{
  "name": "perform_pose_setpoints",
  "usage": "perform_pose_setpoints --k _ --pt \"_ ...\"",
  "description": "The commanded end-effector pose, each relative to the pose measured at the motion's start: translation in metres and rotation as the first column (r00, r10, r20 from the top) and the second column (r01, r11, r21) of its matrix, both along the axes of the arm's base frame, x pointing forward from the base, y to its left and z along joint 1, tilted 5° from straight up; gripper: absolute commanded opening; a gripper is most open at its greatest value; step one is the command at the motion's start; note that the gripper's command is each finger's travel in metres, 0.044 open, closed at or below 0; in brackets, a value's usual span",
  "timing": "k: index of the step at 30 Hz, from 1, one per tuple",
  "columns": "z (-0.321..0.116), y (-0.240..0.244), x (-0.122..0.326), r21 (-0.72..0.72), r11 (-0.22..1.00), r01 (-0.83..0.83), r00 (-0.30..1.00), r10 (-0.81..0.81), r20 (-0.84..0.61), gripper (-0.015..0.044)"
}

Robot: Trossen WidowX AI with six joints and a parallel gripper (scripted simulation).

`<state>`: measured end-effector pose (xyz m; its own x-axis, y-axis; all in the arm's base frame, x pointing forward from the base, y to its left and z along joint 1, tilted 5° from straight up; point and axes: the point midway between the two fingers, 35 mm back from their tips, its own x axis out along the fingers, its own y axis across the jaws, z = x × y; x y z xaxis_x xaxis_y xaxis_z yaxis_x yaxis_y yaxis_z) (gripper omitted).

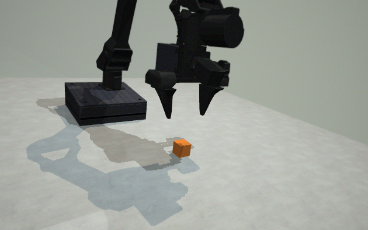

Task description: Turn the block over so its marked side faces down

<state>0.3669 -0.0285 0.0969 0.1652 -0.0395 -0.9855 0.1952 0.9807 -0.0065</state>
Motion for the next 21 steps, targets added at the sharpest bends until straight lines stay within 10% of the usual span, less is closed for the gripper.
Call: perform_pose_setpoints --k 1,21 --pt "0.001 0.000 0.002 0.020 1.000 0.000 0.998 0.001 -0.061 0.0440" --pt "-0.049 -0.002 0.006 0.020 1.000 0.000 0.998 0.001 -0.061 0.0440"
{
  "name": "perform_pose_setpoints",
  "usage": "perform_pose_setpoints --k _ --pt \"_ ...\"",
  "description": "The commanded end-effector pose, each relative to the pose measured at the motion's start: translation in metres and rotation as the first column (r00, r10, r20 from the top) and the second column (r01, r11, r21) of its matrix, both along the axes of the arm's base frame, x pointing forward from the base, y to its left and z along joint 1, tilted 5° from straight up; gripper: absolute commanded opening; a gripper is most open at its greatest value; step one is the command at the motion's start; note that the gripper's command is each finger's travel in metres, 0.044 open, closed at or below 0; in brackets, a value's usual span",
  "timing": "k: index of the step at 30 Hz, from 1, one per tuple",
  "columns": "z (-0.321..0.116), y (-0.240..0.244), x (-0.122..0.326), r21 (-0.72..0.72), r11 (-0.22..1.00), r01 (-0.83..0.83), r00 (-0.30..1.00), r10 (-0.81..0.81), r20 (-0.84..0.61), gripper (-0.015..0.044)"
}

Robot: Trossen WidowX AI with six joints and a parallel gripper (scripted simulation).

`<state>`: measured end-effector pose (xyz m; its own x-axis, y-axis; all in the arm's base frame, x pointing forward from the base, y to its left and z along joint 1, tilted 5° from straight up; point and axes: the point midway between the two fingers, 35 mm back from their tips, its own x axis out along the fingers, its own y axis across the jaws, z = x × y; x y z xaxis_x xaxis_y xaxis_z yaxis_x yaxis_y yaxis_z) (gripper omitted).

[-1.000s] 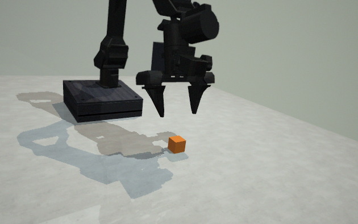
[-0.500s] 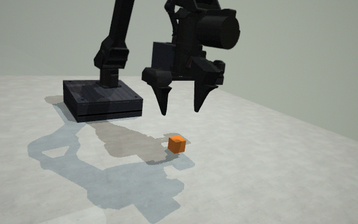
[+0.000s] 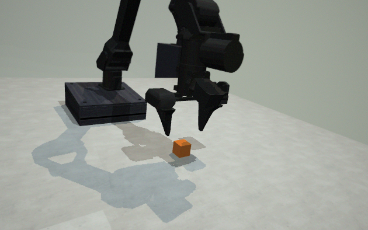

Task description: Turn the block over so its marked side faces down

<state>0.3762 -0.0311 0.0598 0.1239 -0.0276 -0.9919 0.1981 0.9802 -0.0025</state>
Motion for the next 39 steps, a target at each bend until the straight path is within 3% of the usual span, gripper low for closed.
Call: perform_pose_setpoints --k 1,29,39 --pt "-0.012 0.001 -0.003 0.008 1.000 -0.003 1.000 0.004 -0.019 0.0440" --pt "-0.044 0.000 0.000 0.008 1.000 -0.003 1.000 0.004 -0.019 0.0440" --pt "-0.044 0.000 0.000 0.008 1.000 -0.003 1.000 0.004 -0.019 0.0177"
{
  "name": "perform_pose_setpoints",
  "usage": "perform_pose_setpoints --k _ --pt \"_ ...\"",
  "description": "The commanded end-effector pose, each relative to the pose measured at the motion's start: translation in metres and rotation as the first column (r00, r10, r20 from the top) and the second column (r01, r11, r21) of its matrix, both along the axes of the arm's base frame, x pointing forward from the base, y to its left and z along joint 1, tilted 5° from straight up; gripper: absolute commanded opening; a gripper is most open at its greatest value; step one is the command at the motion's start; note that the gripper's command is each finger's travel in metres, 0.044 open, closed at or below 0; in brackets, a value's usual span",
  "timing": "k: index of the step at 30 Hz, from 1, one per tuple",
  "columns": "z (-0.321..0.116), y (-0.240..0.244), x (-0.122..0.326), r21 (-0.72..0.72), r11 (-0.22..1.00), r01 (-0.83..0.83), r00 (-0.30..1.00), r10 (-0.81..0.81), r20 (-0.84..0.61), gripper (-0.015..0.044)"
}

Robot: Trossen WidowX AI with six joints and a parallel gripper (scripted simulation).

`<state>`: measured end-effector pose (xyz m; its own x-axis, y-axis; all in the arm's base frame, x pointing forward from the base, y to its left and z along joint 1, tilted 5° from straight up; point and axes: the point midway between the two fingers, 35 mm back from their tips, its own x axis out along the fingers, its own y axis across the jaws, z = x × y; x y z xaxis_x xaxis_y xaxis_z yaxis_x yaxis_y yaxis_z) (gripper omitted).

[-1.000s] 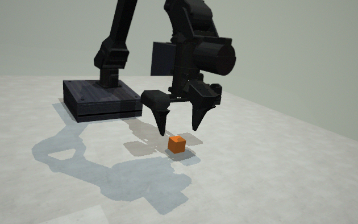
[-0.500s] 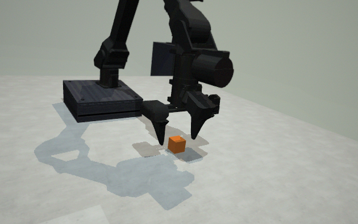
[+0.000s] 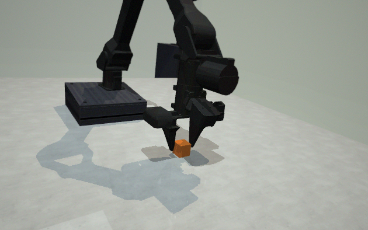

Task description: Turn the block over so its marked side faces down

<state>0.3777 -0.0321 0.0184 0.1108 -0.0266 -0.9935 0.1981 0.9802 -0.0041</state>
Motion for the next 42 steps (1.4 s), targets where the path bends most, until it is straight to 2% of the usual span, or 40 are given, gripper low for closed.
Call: perform_pose_setpoints --k 1,2,17,18,23,30,42 --pt "-0.003 0.001 -0.002 0.007 1.000 -0.003 1.000 0.003 -0.006 0.0151" --pt "-0.003 0.001 -0.002 0.007 1.000 -0.003 1.000 0.003 -0.006 0.0125" --pt "-0.003 0.001 -0.002 0.007 1.000 -0.003 1.000 0.003 -0.006 0.0025" --pt "-0.001 0.001 -0.002 0.007 1.000 -0.003 1.000 0.003 -0.006 0.0000" --pt "0.026 0.001 -0.004 0.007 1.000 -0.003 1.000 0.003 -0.006 0.0000" --pt "0.027 0.001 -0.004 0.005 1.000 -0.004 1.000 0.004 0.004 0.0000" --pt "0.018 0.002 -0.001 -0.034 0.999 -0.005 0.984 0.011 0.179 0.0000"
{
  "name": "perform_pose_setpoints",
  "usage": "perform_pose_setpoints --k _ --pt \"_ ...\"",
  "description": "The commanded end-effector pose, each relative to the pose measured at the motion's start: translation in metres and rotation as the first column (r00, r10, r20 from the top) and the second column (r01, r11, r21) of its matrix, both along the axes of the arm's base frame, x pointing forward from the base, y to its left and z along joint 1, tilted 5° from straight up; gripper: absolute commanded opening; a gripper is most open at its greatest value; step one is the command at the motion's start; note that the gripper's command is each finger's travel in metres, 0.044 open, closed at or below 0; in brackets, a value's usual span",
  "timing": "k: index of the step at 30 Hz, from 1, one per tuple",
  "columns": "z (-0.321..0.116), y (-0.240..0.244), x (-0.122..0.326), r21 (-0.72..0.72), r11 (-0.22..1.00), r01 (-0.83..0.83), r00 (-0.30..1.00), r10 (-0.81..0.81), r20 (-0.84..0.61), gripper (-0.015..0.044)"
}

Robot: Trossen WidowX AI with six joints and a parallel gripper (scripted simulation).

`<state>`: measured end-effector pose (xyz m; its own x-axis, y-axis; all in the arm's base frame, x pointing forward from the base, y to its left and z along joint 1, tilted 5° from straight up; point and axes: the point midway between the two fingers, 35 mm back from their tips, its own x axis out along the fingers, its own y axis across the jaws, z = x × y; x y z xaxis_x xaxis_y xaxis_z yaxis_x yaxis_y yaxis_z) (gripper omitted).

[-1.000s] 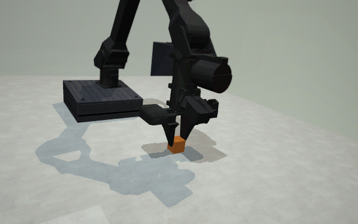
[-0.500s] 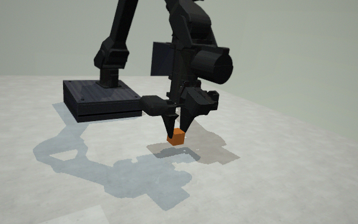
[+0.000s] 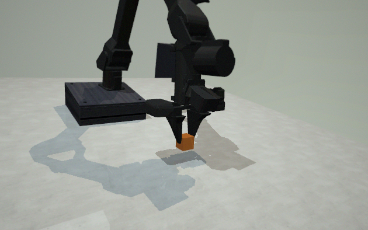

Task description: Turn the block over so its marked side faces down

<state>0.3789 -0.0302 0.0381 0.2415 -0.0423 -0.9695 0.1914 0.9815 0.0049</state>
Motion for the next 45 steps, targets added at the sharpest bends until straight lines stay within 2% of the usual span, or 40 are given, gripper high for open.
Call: perform_pose_setpoints --k 1,20,26,45 --pt "-0.002 0.000 -0.002 -0.020 1.000 0.000 0.998 0.001 0.063 0.0000" --pt "-0.003 0.000 -0.008 -0.070 0.997 0.016 0.940 0.009 0.341 0.0000" --pt "-0.003 0.000 -0.009 -0.074 0.997 0.018 0.932 0.010 0.363 0.0000" --pt "-0.033 0.000 0.006 -0.121 0.992 0.038 0.807 0.041 0.589 0.0000"
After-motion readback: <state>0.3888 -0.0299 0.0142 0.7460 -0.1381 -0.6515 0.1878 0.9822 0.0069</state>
